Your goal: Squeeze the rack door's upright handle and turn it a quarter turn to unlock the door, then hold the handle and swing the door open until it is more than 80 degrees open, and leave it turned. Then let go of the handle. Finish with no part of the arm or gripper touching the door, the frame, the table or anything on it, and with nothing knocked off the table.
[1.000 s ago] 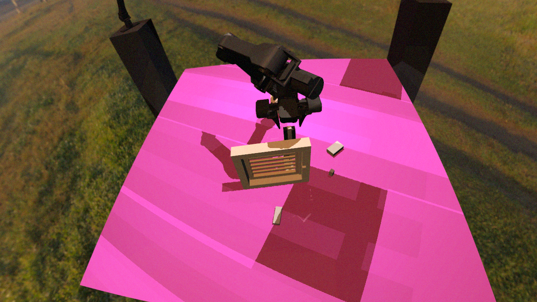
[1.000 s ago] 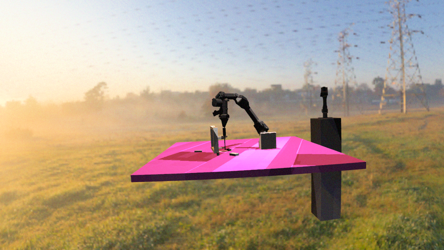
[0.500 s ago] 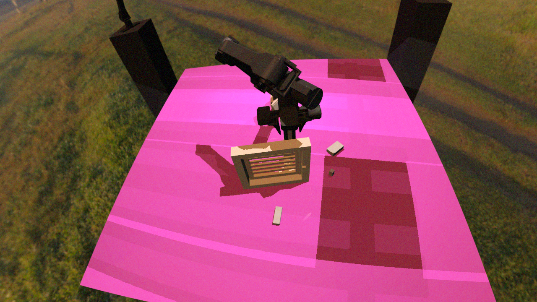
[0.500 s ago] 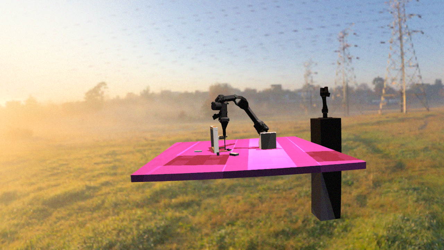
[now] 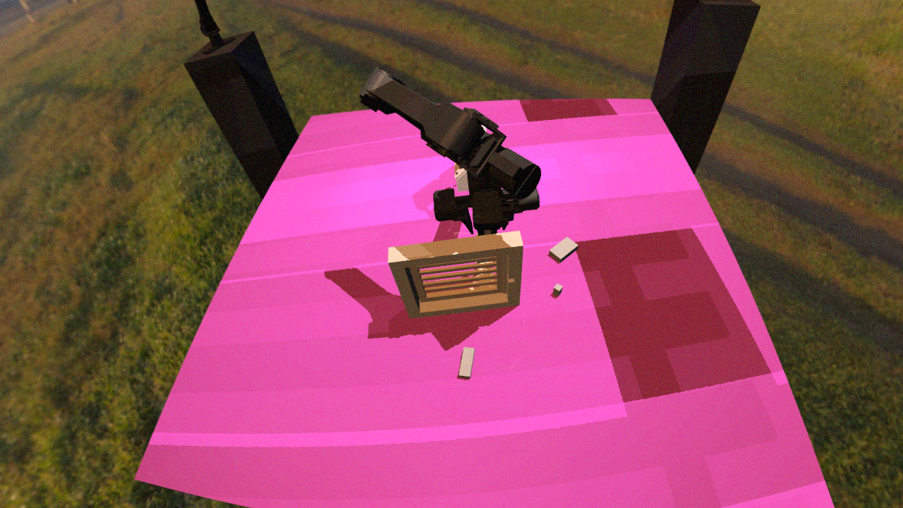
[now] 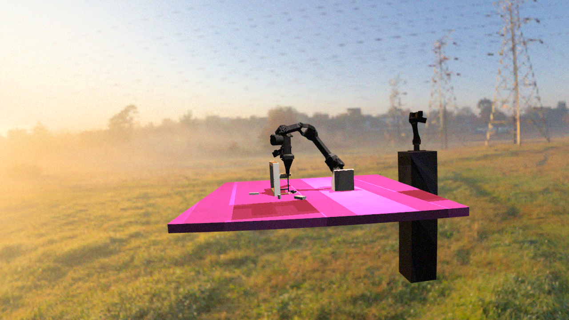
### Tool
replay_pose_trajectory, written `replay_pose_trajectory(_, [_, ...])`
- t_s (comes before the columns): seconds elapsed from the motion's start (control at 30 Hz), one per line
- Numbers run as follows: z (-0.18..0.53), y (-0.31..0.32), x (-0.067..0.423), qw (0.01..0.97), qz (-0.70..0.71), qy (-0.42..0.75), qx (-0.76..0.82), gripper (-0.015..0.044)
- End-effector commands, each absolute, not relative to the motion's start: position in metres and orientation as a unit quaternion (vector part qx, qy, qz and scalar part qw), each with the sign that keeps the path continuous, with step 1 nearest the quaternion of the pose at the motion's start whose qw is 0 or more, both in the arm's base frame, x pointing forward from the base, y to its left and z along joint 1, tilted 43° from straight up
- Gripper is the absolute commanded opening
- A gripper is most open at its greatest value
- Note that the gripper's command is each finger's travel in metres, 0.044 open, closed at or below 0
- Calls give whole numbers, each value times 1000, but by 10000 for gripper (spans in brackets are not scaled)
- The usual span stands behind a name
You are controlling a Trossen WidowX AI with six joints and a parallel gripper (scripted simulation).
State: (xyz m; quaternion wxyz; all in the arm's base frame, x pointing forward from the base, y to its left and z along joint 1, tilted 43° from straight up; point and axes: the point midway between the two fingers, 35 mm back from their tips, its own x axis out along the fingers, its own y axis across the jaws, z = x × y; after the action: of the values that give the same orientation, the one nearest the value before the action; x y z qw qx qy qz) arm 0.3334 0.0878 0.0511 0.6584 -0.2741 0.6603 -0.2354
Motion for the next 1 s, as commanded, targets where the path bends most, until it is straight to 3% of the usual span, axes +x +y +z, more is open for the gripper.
replay_pose_trajectory(0.0, [48, 84, 333, 655, -236, 661, -278, 219])
replay_pose_trajectory(0.17, [48, 84, 333, 655, -236, 661, -278, 88])
replay_pose_trajectory(0.47, [48, 84, 333, 655, -236, 661, -278, 28])
replay_pose_trajectory(0.63, [48, 84, 333, 651, -225, 665, -288, 26])
replay_pose_trajectory(0.97, [48, 84, 333, 563, -59, 700, -436, 26])
